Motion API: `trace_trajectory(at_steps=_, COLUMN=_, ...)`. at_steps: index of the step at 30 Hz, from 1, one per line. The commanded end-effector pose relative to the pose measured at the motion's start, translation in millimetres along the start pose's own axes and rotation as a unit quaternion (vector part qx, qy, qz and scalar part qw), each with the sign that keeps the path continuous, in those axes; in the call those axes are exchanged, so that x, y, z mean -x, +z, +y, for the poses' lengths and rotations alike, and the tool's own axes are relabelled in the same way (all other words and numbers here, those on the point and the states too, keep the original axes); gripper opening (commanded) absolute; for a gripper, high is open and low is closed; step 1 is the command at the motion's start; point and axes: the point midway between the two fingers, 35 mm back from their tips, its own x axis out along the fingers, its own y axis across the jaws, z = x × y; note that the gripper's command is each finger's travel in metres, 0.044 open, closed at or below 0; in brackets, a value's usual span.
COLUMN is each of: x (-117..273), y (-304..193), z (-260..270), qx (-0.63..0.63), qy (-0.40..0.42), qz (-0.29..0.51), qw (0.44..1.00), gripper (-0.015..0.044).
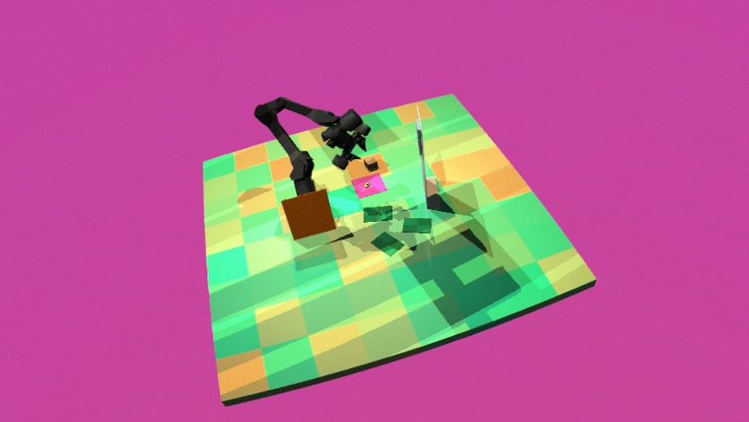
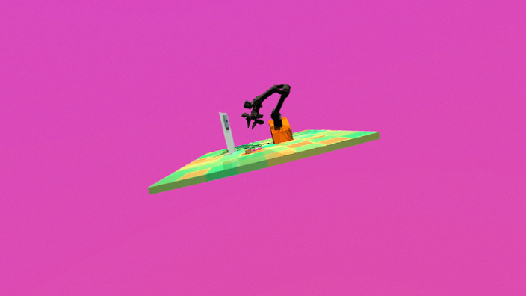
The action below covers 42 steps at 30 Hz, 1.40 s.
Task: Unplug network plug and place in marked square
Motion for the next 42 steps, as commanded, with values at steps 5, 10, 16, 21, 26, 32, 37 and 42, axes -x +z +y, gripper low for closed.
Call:
trace_trajectory(at_steps=5, x=18.5, y=3.1, z=-11.6, qx=0.0, qy=-0.006, qz=-0.005, qw=1.0, gripper=0.0156)
trace_trajectory(at_steps=10, x=30.9, y=6.4, z=-18.9, qx=-0.001, qy=-0.013, qz=-0.008, qw=1.0, gripper=0.0156)
trace_trajectory(at_steps=16, x=44.5, y=11.0, z=-27.1, qx=-0.002, qy=-0.023, qz=-0.011, qw=1.0, gripper=0.0156)
trace_trajectory(at_steps=21, x=45.0, y=11.2, z=-27.4, qx=-0.002, qy=-0.023, qz=-0.011, qw=1.0, gripper=0.0261)
trace_trajectory(at_steps=26, x=45.0, y=11.2, z=-27.4, qx=-0.002, qy=-0.023, qz=-0.011, qw=1.0, gripper=0.0392)
trace_trajectory(at_steps=32, x=45.0, y=11.2, z=-27.4, qx=-0.002, qy=-0.023, qz=-0.011, qw=1.0, gripper=0.044)
trace_trajectory(at_steps=37, x=45.0, y=11.2, z=-27.4, qx=-0.002, qy=-0.023, qz=-0.011, qw=1.0, gripper=0.044)
trace_trajectory(at_steps=42, x=45.0, y=11.2, z=-27.4, qx=-0.002, qy=-0.023, qz=-0.011, qw=1.0, gripper=0.044)
